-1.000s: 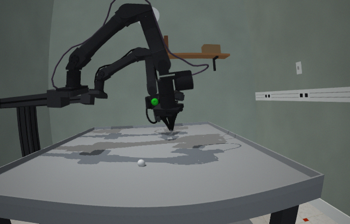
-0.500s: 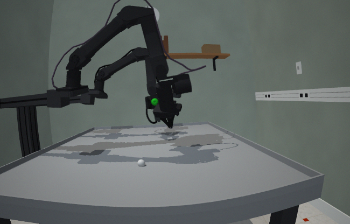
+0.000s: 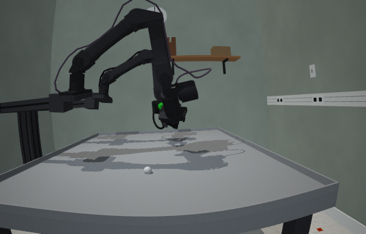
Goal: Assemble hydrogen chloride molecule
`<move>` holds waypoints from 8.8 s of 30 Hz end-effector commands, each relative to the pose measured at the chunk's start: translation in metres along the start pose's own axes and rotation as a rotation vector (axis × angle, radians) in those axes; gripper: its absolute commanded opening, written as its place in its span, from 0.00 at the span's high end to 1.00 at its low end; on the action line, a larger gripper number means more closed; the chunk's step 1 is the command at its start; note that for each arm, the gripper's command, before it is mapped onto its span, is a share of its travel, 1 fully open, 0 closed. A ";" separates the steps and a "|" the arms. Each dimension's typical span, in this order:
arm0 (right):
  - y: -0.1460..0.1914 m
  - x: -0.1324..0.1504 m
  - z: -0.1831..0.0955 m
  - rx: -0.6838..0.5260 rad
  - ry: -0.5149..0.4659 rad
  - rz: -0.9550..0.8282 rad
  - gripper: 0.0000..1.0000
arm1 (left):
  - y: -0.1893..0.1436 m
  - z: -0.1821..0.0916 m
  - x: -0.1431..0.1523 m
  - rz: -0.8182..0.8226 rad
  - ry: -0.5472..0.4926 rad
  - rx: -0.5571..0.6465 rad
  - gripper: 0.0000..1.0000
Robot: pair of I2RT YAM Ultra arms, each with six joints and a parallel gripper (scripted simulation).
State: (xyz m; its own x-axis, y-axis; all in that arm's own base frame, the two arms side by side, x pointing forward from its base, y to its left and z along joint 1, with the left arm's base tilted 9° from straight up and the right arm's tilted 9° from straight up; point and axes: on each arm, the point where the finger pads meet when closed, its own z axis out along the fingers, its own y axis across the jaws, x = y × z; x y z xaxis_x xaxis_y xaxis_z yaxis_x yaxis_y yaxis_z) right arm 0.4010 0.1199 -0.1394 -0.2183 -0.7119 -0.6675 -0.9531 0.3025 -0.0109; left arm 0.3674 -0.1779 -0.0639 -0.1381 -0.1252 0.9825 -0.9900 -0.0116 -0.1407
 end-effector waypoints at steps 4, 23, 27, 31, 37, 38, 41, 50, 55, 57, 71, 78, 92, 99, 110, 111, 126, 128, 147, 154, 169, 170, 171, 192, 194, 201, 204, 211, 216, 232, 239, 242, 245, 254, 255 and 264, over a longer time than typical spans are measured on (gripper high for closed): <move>0.017 -0.030 0.009 -0.049 -0.171 -0.071 1.00 | -0.004 0.006 0.003 0.024 0.019 -0.014 1.00; 0.060 -0.076 0.005 -0.183 -0.513 -0.165 1.00 | -0.004 0.006 0.003 0.024 0.019 -0.014 1.00; 0.072 -0.084 0.000 -0.215 -0.595 -0.196 1.00 | -0.004 0.006 0.003 0.024 0.019 -0.014 1.00; 0.083 -0.092 -0.006 -0.251 -0.674 -0.220 1.00 | -0.004 0.006 0.003 0.024 0.019 -0.014 1.00; 0.094 -0.097 -0.011 -0.285 -0.736 -0.232 1.00 | -0.004 0.006 0.003 0.024 0.019 -0.014 1.00; 0.095 -0.098 -0.012 -0.290 -0.750 -0.239 1.00 | -0.004 0.006 0.003 0.024 0.019 -0.014 1.00; 0.101 -0.100 -0.015 -0.308 -0.780 -0.244 1.00 | -0.004 0.006 0.003 0.024 0.019 -0.014 1.00; 0.097 -0.098 -0.013 -0.291 -0.752 -0.233 1.00 | -0.004 0.006 0.003 0.024 0.019 -0.014 1.00; 0.088 -0.099 -0.018 -0.262 -0.745 -0.241 1.00 | -0.004 0.006 0.003 0.024 0.019 -0.014 1.00; 0.088 -0.101 -0.018 -0.261 -0.742 -0.246 1.00 | -0.004 0.006 0.003 0.024 0.019 -0.014 1.00; 0.077 -0.104 -0.015 -0.249 -0.749 -0.268 1.00 | -0.004 0.006 0.003 0.024 0.019 -0.014 1.00; 0.093 -0.101 -0.004 -0.272 -0.730 -0.230 1.00 | -0.004 0.006 0.003 0.024 0.019 -0.014 1.00; 0.098 -0.107 0.005 -0.274 -0.731 -0.224 1.00 | -0.004 0.006 0.003 0.024 0.019 -0.014 1.00; 0.097 -0.102 0.001 -0.275 -0.736 -0.211 1.00 | -0.004 0.006 0.003 0.024 0.019 -0.014 1.00; 0.080 -0.126 -0.005 -0.250 -0.756 -0.304 1.00 | -0.004 0.006 0.003 0.024 0.019 -0.014 1.00; 0.078 -0.125 -0.005 -0.249 -0.755 -0.302 1.00 | -0.004 0.006 0.003 0.024 0.019 -0.014 1.00; 0.101 -0.103 0.004 -0.285 -0.737 -0.232 1.00 | -0.004 0.006 0.003 0.024 0.019 -0.014 1.00; 0.097 -0.107 0.002 -0.281 -0.737 -0.244 1.00 | -0.004 0.006 0.003 0.024 0.019 -0.014 1.00; 0.085 -0.122 0.000 -0.269 -0.747 -0.287 1.00 | -0.004 0.006 0.003 0.024 0.019 -0.014 1.00; 0.090 -0.114 0.007 -0.284 -0.732 -0.246 1.00 | -0.004 0.006 0.003 0.024 0.019 -0.014 1.00; 0.097 -0.113 0.008 -0.297 -0.730 -0.240 1.00 | -0.004 0.006 0.003 0.024 0.019 -0.014 1.00; 0.097 -0.110 0.009 -0.292 -0.724 -0.229 1.00 | -0.004 0.006 0.003 0.024 0.019 -0.014 1.00; 0.100 -0.109 0.012 -0.292 -0.718 -0.224 1.00 | -0.004 0.006 0.003 0.024 0.019 -0.014 1.00; 0.097 -0.121 0.007 -0.284 -0.738 -0.263 1.00 | -0.008 0.006 0.009 0.038 0.019 -0.013 1.00; 0.095 -0.128 0.005 -0.281 -0.750 -0.302 1.00 | -0.008 0.006 0.009 0.038 0.019 -0.013 1.00; 0.094 -0.123 0.009 -0.279 -0.742 -0.278 1.00 | -0.007 0.006 0.009 0.027 0.019 -0.015 1.00; 0.094 -0.123 0.007 -0.277 -0.742 -0.277 1.00 | -0.005 0.005 0.007 0.021 0.013 -0.013 1.00; 0.100 -0.122 0.007 -0.287 -0.738 -0.267 1.00 | -0.006 0.007 0.008 0.027 0.014 -0.016 1.00; 0.096 -0.120 0.011 -0.279 -0.728 -0.265 1.00 | -0.005 0.008 0.003 0.028 0.023 -0.018 1.00; 0.099 -0.125 0.016 -0.293 -0.735 -0.286 1.00 | 0.005 0.006 0.013 0.021 0.026 -0.019 1.00; 0.102 -0.129 0.020 -0.298 -0.737 -0.286 1.00 | 0.011 0.008 0.004 -0.011 0.030 -0.020 1.00; 0.104 -0.129 0.021 -0.302 -0.735 -0.284 1.00 | 0.014 0.011 0.000 -0.022 0.029 -0.023 1.00; 0.106 -0.128 0.023 -0.306 -0.734 -0.287 1.00 | 0.017 0.011 0.001 -0.020 0.030 -0.026 1.00; 0.099 -0.124 0.012 -0.277 -0.739 -0.288 0.82 | 0.004 0.003 0.003 0.006 0.019 -0.006 1.00; 0.099 -0.123 0.011 -0.279 -0.737 -0.277 0.82 | 0.001 0.002 0.004 0.011 0.013 -0.003 1.00; 0.101 -0.125 0.010 -0.281 -0.738 -0.280 0.82 | -0.005 0.004 0.006 0.023 0.019 -0.007 1.00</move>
State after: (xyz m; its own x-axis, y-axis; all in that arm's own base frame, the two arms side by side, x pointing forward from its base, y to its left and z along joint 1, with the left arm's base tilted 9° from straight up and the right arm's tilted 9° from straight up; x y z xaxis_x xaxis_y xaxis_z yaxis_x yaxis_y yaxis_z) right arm 0.3386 0.2356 -0.0750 0.0927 -0.1308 -0.9871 -0.9956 -0.0273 -0.0899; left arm 0.3676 -0.1728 -0.0647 -0.1327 -0.1253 0.9832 -0.9900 -0.0304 -0.1375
